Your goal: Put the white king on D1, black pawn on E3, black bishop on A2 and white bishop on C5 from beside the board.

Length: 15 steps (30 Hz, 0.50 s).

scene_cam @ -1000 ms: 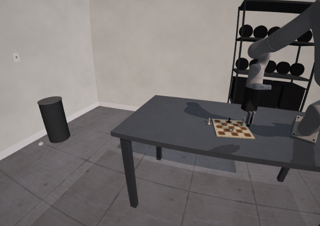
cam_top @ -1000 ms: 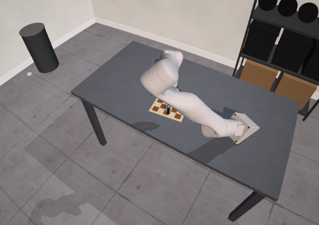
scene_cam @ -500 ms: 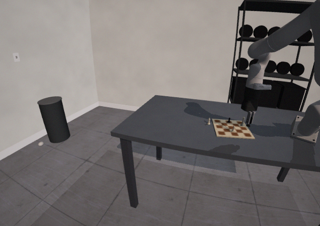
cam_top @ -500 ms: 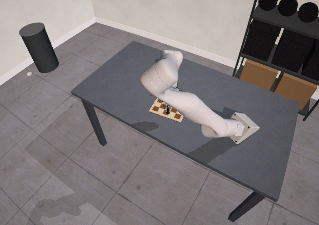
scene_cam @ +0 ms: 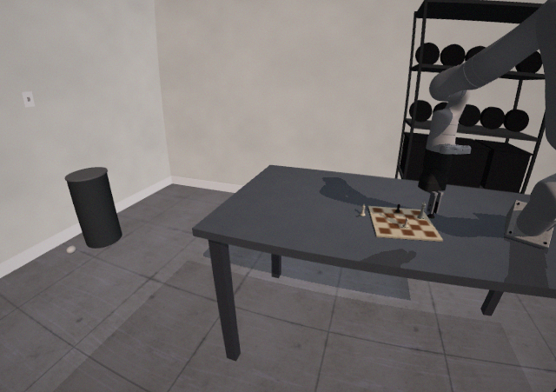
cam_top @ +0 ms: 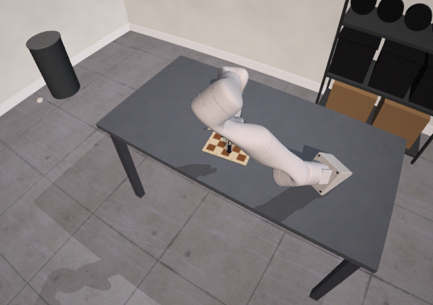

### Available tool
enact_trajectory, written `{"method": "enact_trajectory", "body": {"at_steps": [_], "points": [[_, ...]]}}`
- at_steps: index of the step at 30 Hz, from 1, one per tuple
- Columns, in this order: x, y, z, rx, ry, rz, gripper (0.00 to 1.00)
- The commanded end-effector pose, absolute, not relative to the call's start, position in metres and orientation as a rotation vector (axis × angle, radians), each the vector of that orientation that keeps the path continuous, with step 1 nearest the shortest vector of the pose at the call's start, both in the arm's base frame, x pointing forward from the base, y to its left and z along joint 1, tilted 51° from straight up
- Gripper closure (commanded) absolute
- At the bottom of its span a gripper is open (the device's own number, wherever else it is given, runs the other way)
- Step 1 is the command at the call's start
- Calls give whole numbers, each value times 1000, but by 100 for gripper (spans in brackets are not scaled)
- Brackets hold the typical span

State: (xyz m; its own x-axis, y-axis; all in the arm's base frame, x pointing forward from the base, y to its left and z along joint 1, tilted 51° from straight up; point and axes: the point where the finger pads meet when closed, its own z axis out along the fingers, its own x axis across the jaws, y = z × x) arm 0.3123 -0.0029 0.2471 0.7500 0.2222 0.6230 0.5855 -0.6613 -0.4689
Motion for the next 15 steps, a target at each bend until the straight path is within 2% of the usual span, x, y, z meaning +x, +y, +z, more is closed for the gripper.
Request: {"method": "enact_trajectory", "body": {"at_steps": [1, 15], "points": [[315, -12, 241, -2255, -697, -733, 100], [328, -46, 216, -2155, -1103, -898, 100]]}}
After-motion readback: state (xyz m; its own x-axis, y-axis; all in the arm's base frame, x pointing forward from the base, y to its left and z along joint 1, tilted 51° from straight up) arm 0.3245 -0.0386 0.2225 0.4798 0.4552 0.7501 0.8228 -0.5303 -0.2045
